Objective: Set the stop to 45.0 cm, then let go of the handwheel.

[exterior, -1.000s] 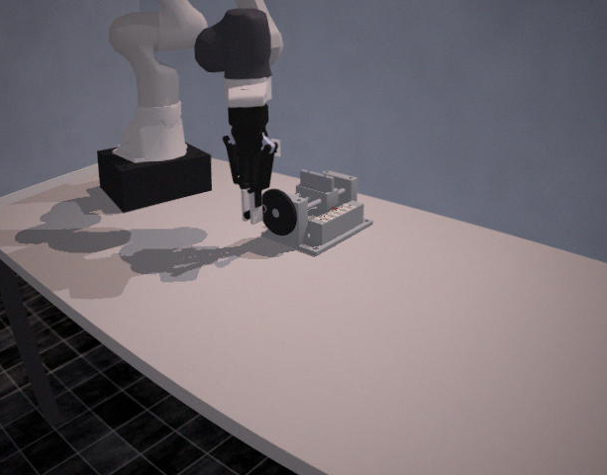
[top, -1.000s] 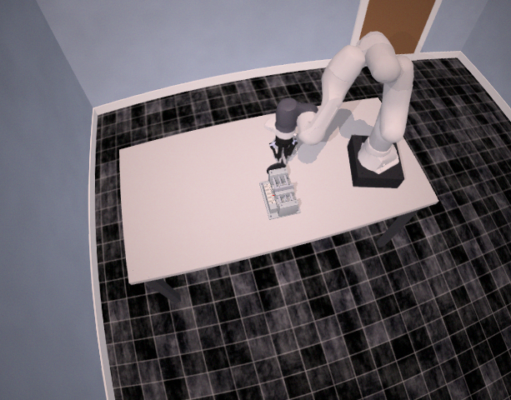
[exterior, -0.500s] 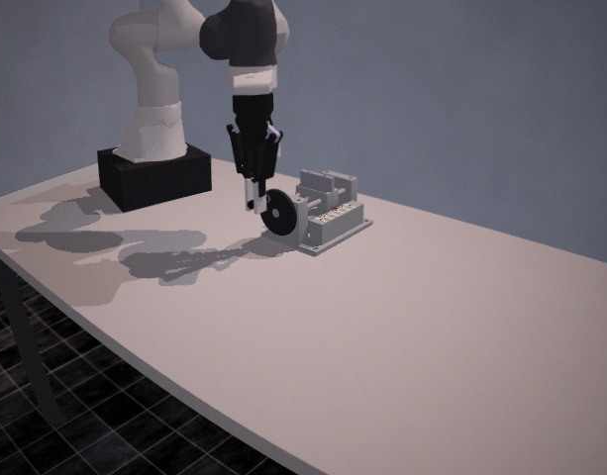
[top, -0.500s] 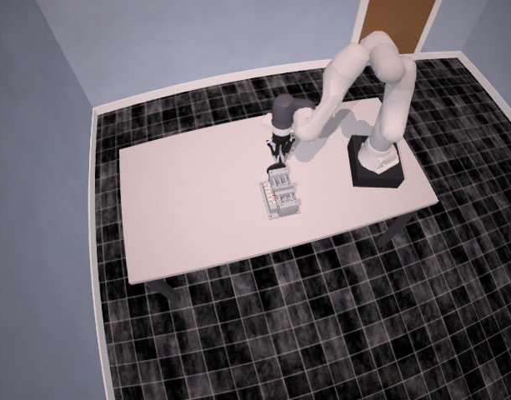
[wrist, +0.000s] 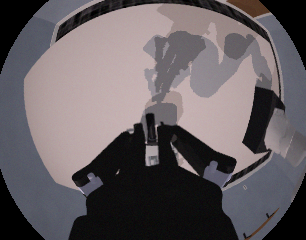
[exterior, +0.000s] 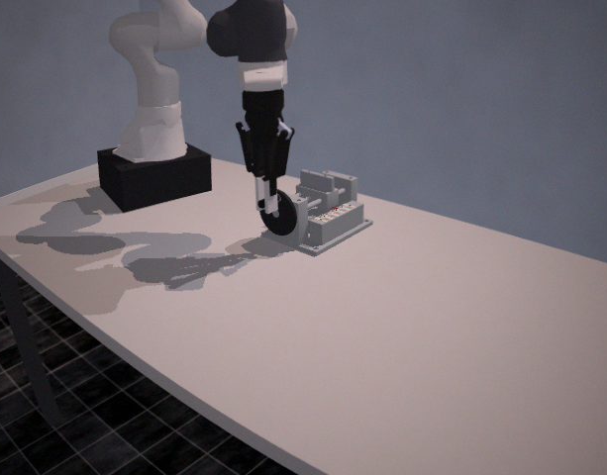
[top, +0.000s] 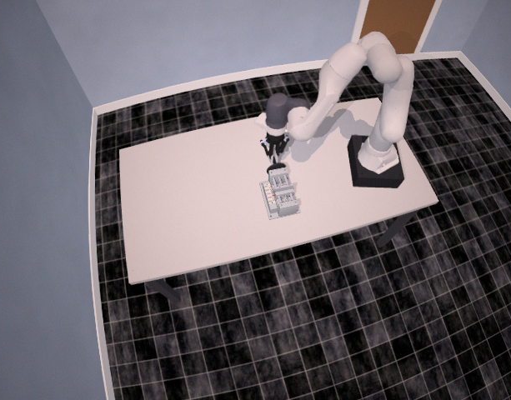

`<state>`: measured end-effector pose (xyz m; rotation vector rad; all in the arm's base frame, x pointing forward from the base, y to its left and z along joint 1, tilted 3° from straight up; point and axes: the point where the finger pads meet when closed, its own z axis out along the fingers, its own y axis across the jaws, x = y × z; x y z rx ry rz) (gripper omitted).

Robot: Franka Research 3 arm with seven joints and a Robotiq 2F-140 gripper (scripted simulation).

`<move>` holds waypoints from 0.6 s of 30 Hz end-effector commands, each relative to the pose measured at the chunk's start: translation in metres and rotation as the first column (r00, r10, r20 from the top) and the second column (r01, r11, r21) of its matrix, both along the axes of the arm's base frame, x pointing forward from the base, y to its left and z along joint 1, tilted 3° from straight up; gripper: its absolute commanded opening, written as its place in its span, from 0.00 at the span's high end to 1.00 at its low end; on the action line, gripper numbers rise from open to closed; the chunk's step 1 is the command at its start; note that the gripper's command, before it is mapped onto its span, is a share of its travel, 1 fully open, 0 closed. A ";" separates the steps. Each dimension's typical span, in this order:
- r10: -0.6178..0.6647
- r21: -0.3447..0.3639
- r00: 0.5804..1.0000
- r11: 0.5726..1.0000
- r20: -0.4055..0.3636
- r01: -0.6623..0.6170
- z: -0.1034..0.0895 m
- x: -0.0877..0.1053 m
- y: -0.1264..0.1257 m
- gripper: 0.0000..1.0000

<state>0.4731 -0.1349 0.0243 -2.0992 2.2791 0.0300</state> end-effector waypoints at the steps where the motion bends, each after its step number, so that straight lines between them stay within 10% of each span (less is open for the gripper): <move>1: -0.005 -0.001 1.000 1.000 -0.003 0.005 -0.002 0.005 0.000 0.96; 18: -0.005 -0.001 1.000 1.000 -0.003 0.005 -0.013 0.021 -0.001 0.96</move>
